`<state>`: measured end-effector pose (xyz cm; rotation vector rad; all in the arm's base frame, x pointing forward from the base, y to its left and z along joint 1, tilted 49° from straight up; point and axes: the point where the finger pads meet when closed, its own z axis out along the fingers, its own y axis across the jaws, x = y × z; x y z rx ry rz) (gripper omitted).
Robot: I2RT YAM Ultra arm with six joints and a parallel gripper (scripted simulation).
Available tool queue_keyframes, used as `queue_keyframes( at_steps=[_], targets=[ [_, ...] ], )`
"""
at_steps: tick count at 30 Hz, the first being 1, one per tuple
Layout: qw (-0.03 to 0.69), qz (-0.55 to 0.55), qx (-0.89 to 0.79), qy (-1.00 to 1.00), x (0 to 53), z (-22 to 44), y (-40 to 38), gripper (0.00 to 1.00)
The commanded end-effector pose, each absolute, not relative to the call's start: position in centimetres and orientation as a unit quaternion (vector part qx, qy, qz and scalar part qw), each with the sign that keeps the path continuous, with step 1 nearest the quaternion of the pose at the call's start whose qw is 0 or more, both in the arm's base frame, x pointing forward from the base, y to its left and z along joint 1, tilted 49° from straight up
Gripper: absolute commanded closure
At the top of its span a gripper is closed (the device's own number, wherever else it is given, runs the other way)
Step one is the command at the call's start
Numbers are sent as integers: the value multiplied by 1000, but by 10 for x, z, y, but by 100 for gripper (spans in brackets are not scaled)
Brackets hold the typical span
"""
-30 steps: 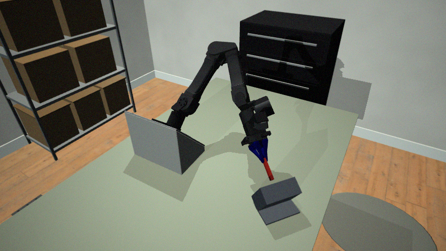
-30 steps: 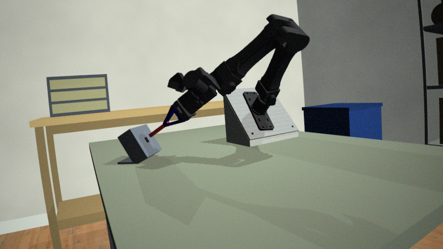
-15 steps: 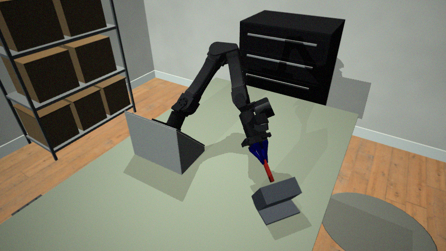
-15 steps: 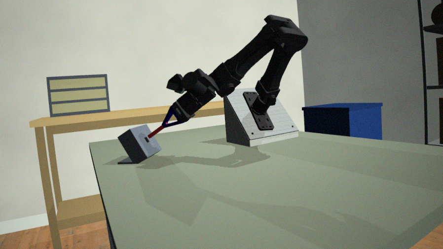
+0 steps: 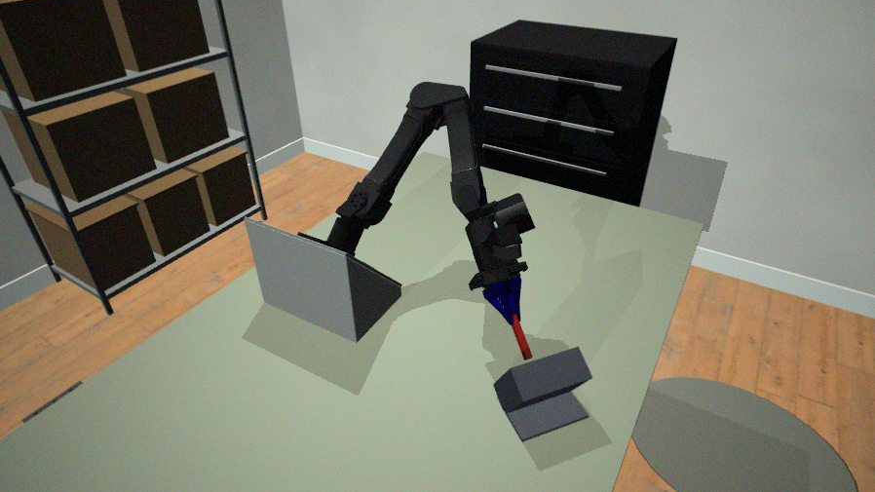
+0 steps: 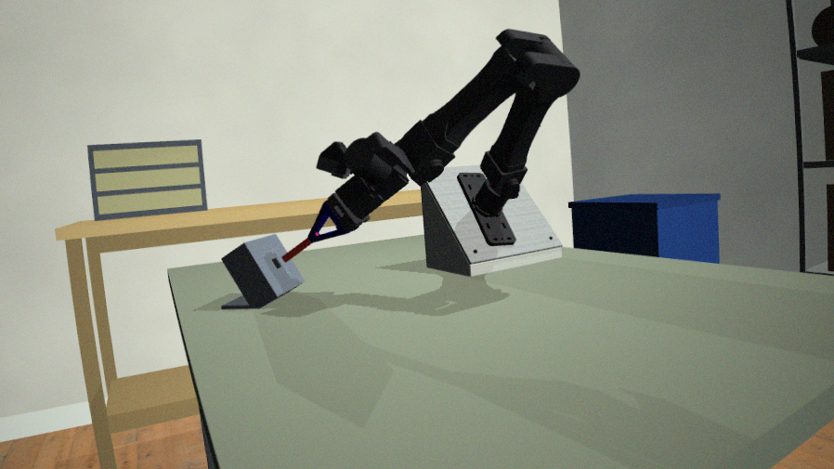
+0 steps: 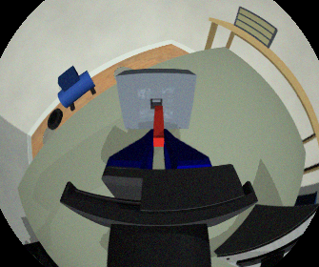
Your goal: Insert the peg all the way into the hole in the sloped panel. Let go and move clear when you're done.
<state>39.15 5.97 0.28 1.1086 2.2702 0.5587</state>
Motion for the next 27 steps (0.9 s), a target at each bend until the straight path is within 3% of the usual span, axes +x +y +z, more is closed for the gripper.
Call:
queue_keyframes(
  at_steps=[1, 22, 23, 27],
  targets=[
    [300, 207, 419, 832, 400, 15, 52, 100],
    [300, 207, 419, 831, 412, 9, 53, 100],
    [272, 205, 414, 844, 392, -3, 59, 100],
    [280, 206, 415, 841, 392, -1, 59, 100]
  ],
)
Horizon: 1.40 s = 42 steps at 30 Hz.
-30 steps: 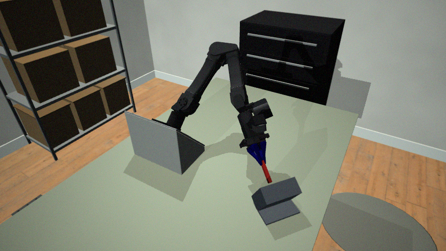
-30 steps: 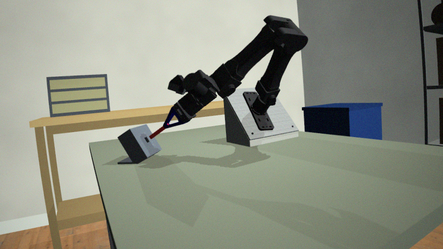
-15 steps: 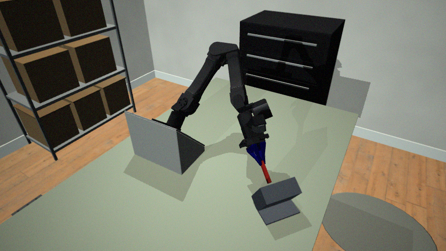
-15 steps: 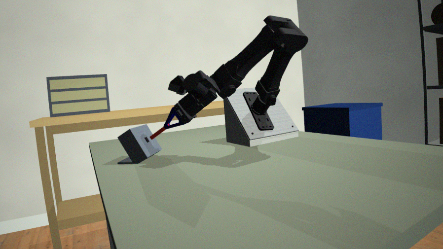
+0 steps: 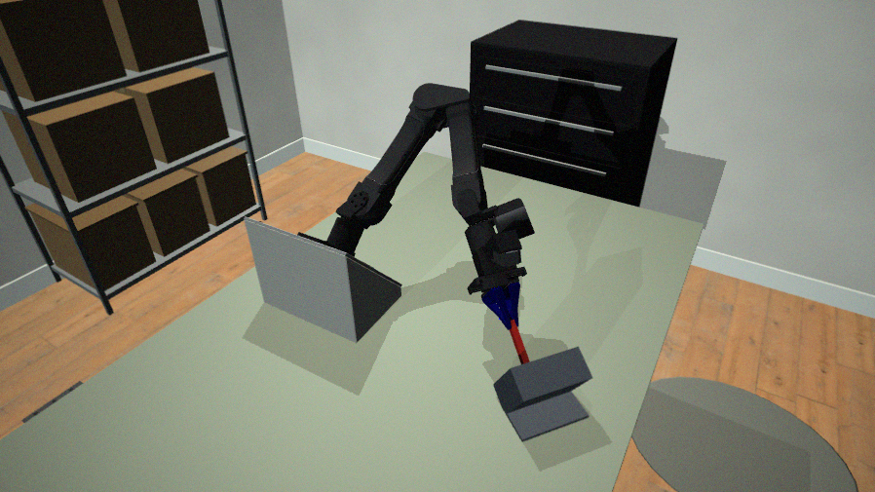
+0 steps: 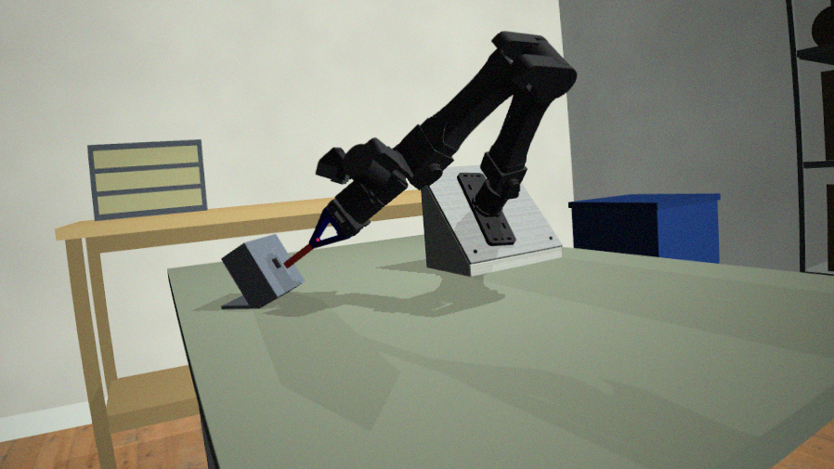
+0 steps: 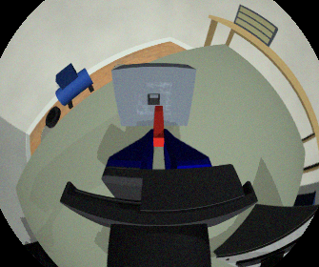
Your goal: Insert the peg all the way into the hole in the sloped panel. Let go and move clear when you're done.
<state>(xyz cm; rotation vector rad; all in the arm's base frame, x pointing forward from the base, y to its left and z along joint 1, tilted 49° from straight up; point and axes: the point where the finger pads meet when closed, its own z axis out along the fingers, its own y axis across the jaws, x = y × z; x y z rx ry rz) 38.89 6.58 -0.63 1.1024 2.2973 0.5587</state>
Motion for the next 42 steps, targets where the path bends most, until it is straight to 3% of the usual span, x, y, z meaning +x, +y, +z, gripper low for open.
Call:
queue_keyframes(
  at_steps=[1, 42],
  targets=[
    [284, 206, 416, 839, 392, -1, 59, 100],
    [300, 207, 419, 832, 392, 11, 45, 100]
  ],
)
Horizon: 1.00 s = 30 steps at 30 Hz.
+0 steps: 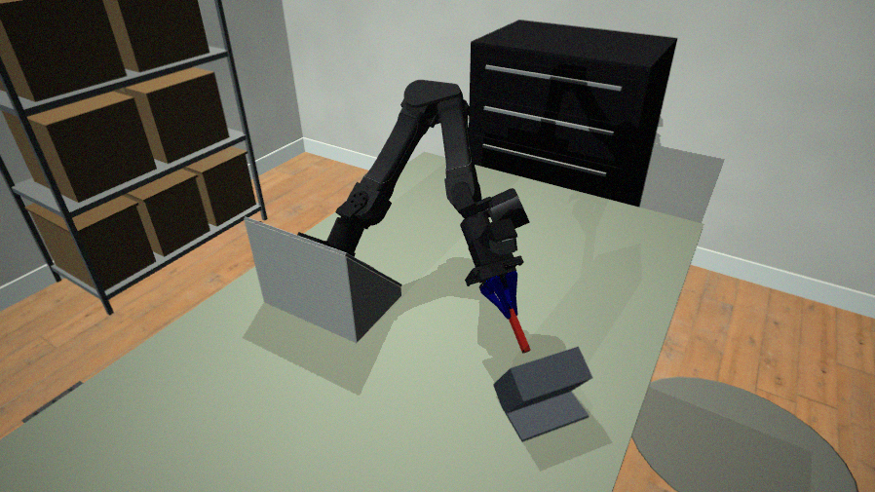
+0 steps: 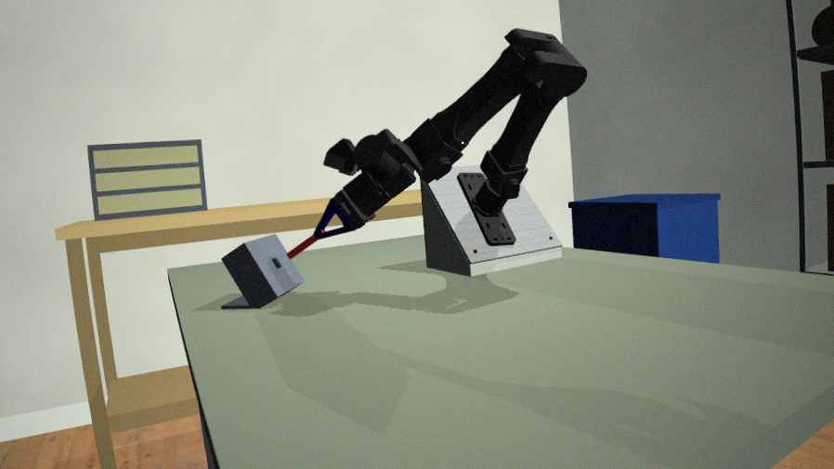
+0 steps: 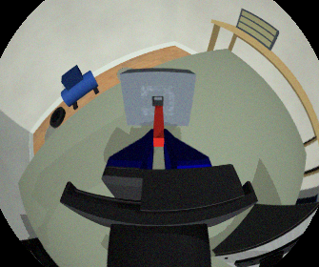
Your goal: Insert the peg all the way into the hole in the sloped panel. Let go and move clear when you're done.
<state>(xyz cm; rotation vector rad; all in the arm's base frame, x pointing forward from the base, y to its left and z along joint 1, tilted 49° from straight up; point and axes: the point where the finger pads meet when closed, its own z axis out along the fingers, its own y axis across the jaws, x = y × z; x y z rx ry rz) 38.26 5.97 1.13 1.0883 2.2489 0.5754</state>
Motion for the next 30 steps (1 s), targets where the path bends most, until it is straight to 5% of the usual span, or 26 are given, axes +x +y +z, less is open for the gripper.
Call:
queue_keyframes(
  at_steps=[1, 30],
  targets=[
    [300, 207, 419, 832, 393, 10, 45, 100],
    [300, 207, 419, 832, 398, 35, 46, 100]
  ],
)
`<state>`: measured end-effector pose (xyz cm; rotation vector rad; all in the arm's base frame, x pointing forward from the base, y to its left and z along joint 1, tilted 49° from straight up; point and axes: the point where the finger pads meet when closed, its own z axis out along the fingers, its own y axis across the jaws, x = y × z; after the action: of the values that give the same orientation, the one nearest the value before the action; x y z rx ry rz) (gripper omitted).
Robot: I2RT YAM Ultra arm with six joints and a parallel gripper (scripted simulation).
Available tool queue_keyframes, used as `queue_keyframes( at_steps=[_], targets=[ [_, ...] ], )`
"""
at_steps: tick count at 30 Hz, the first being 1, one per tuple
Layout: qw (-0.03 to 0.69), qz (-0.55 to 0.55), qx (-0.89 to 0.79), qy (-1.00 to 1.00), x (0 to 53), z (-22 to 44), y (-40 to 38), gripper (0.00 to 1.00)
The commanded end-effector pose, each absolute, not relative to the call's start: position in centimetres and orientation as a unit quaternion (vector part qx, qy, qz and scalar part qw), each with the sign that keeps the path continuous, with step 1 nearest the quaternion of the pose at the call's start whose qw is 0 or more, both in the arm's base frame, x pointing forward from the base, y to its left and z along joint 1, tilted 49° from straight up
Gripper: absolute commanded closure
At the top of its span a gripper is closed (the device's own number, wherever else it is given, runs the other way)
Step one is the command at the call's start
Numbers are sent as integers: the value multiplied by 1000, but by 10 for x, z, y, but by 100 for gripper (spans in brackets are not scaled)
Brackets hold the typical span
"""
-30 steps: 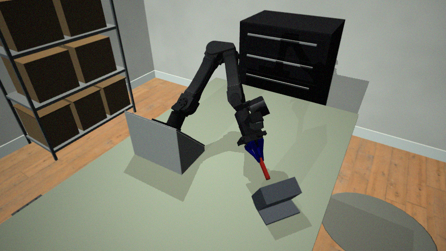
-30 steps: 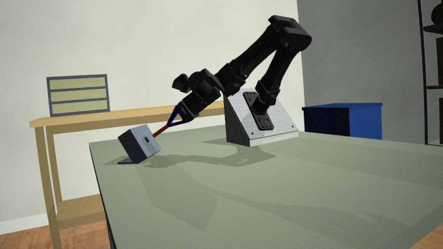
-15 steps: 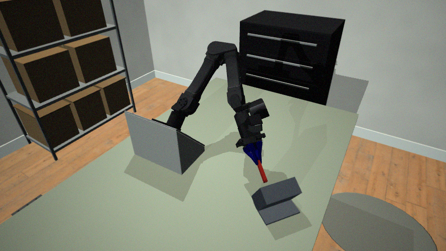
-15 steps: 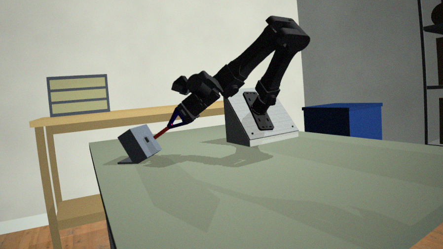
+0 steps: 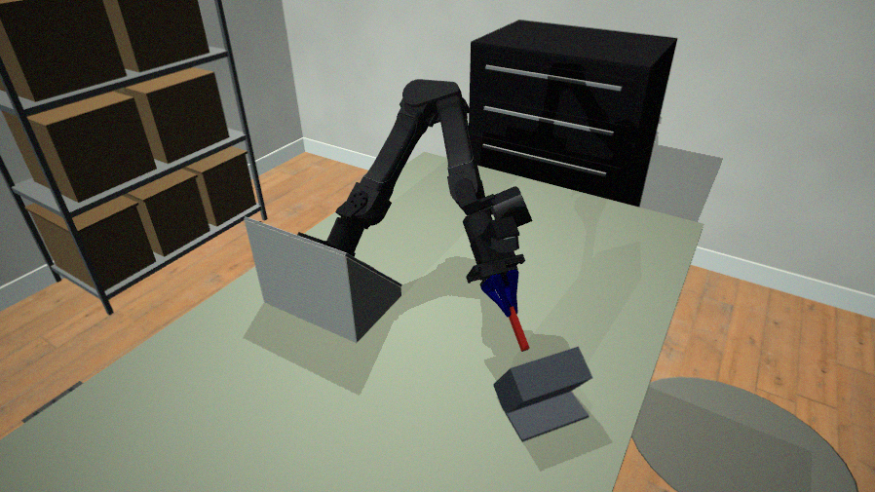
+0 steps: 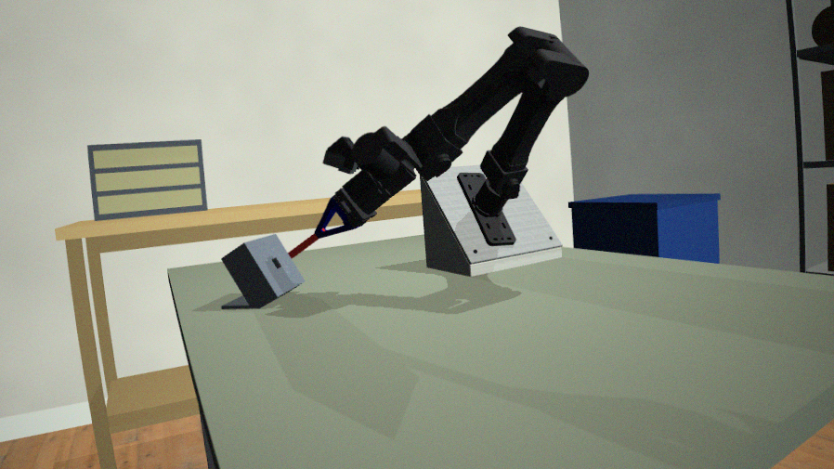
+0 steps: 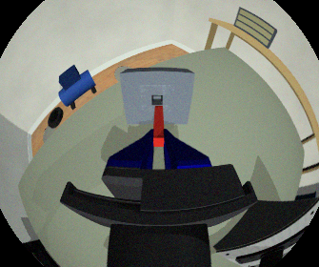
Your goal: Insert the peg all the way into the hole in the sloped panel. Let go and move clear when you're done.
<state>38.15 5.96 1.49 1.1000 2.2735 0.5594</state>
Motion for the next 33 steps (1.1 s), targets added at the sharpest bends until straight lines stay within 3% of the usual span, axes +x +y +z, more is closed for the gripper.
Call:
queue_keyframes(
  at_steps=[1, 33],
  targets=[
    [300, 207, 419, 832, 399, 34, 46, 100],
    [300, 207, 419, 831, 406, 20, 45, 100]
  ],
)
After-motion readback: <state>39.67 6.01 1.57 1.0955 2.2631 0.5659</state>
